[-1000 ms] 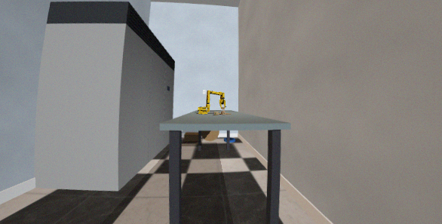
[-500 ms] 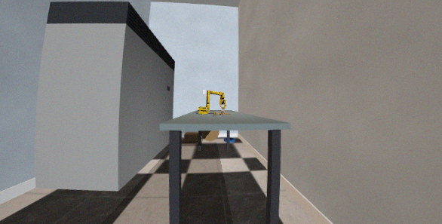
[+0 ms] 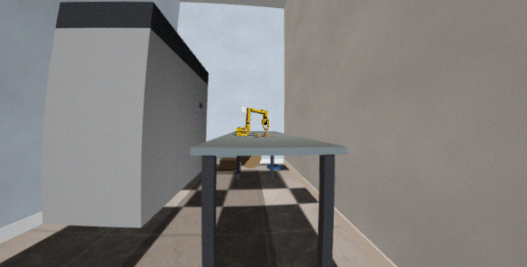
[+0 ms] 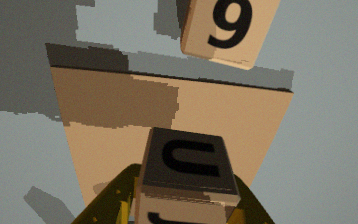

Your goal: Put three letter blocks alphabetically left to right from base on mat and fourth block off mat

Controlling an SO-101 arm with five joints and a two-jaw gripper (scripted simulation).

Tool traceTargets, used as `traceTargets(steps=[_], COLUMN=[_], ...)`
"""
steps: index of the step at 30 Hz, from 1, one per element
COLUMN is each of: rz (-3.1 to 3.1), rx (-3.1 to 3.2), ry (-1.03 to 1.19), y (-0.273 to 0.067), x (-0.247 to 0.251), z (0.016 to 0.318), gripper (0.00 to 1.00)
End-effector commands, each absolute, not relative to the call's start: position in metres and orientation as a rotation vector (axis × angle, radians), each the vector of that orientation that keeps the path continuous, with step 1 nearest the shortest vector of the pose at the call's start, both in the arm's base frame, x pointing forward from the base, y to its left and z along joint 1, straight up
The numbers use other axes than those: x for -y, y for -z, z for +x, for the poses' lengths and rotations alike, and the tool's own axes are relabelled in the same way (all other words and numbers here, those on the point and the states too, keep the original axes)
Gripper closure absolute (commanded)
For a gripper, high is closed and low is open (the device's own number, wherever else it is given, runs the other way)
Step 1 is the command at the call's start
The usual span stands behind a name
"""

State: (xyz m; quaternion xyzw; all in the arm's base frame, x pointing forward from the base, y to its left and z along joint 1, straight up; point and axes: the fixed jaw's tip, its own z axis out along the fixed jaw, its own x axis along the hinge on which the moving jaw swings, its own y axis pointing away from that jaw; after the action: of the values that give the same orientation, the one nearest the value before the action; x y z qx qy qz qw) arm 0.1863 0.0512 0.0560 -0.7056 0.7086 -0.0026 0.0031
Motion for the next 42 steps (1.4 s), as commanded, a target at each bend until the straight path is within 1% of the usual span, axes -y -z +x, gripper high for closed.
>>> traceTargets(steps=[1, 42], rz=[-2.138, -2.138], rx=[-2.147, -2.147], ry=[0.095, 0.095], y=[-0.072, -0.055], x=[-0.056, -0.055], z=[0.198, 0.197], gripper=[1.00, 1.00])
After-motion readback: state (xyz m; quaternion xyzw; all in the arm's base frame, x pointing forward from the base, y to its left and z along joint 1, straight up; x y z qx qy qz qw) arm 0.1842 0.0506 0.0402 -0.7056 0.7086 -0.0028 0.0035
